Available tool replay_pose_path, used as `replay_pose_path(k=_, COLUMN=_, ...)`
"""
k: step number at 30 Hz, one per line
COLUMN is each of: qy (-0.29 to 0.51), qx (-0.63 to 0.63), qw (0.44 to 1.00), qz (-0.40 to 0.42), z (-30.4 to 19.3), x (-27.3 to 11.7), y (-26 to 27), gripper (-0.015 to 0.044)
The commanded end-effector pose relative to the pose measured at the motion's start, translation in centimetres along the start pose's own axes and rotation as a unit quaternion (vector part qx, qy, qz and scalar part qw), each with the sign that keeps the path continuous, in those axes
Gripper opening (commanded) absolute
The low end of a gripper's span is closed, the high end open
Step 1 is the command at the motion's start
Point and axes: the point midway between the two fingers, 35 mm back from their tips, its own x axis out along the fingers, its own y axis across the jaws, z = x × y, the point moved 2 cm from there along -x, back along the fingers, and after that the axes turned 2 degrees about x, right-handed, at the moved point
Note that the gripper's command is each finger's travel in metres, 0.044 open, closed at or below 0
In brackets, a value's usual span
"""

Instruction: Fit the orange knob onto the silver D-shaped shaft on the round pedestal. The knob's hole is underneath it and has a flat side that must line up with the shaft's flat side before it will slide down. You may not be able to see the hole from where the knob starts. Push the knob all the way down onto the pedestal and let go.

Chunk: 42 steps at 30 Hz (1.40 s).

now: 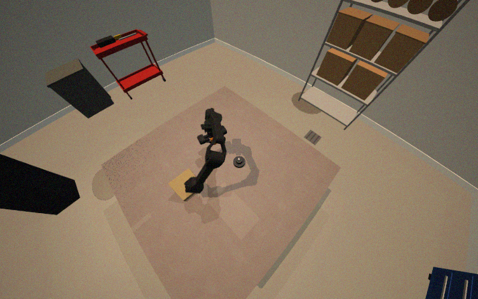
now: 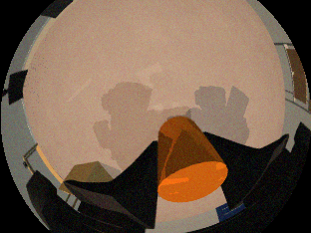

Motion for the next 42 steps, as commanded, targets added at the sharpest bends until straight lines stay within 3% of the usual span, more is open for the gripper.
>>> replay_pose_path(k=1, qy=-0.003, qx=0.005, qw=1.000, qz=-0.002, z=0.2, x=-1.6, y=0.0, gripper=0.0000)
replay_pose_path(k=10, qy=0.001, qx=0.008, qw=1.000, qz=-0.003, z=-0.1, x=-3.3, y=0.1, gripper=0.0000)
replay_pose_path(k=42, qy=-0.010, qx=0.004, qw=1.000, qz=-0.002, z=-7.2, x=-1.3, y=-6.3, gripper=0.0000)
